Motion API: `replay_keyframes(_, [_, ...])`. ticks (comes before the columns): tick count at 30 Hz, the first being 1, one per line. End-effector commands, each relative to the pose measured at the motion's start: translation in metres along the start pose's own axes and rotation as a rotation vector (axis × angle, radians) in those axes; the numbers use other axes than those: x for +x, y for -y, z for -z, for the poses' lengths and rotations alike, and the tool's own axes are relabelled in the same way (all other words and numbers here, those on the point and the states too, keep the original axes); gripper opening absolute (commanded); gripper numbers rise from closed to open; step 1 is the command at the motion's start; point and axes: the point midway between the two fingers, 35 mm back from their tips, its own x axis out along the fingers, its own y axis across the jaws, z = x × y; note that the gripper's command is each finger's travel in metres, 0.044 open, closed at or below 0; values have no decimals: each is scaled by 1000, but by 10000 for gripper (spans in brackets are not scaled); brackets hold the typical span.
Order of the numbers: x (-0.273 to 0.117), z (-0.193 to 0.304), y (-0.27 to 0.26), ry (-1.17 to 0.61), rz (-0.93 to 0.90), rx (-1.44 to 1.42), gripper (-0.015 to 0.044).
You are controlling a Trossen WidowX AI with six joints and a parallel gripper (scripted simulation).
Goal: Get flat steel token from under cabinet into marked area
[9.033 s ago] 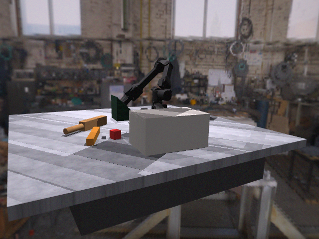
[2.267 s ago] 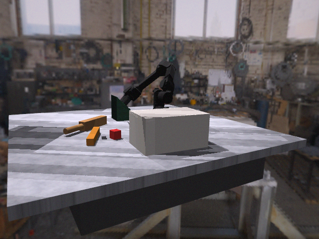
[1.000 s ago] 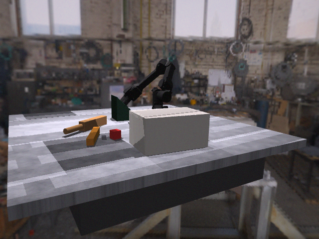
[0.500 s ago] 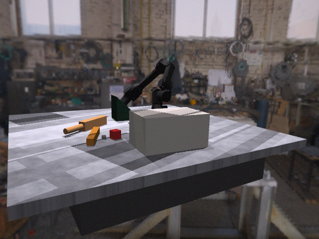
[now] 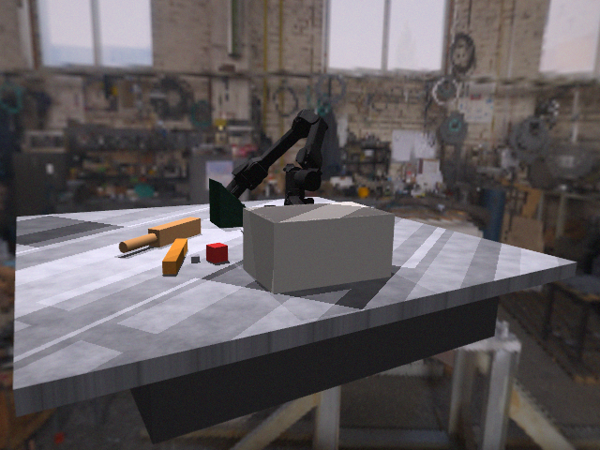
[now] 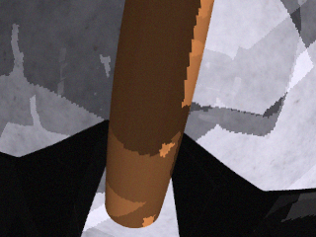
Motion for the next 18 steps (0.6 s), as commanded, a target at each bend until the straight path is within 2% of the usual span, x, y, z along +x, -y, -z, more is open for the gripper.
replay_keyframes(1, [1, 8, 0, -4, 1, 7, 0])
replay_keyframes(18, [1, 28, -1, -5, 1, 8, 0])
